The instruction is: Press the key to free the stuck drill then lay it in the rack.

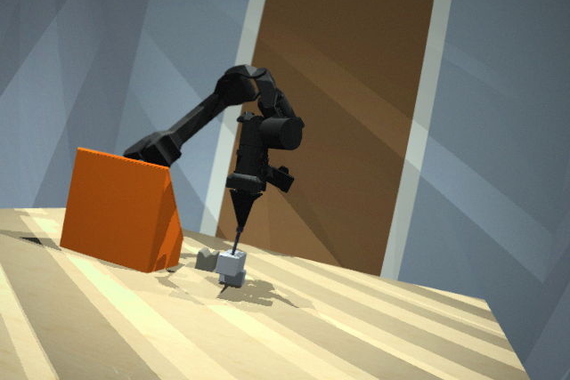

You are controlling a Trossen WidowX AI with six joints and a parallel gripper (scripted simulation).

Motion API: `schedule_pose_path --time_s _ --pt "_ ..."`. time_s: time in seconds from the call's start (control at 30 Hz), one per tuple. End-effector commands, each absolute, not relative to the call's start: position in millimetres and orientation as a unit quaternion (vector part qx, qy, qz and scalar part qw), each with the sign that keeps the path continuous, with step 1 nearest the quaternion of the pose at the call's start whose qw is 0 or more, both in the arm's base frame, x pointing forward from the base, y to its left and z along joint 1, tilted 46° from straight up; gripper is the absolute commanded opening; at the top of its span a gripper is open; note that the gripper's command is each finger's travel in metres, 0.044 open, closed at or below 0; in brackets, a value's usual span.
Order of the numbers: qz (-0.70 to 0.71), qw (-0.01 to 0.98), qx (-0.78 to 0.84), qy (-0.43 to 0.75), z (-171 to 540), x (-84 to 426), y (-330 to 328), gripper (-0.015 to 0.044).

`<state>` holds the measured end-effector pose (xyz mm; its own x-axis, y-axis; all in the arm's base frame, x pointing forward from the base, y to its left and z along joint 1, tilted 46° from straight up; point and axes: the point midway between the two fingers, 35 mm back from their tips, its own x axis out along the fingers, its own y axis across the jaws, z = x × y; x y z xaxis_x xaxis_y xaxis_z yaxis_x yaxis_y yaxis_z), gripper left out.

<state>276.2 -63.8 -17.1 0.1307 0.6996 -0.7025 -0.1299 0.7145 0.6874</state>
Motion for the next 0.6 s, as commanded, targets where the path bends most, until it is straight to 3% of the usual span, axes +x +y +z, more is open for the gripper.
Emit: schedule_pose_path --time_s 0.0,0.37,0.57 --pt "0.298 0.698 0.238 0.606 -30 271 -52 0.0" --pt "0.298 0.698 0.238 0.606 -35 271 -47 0.0" --pt "0.297 0.699 0.237 0.606 -7 275 -79 0.0157"
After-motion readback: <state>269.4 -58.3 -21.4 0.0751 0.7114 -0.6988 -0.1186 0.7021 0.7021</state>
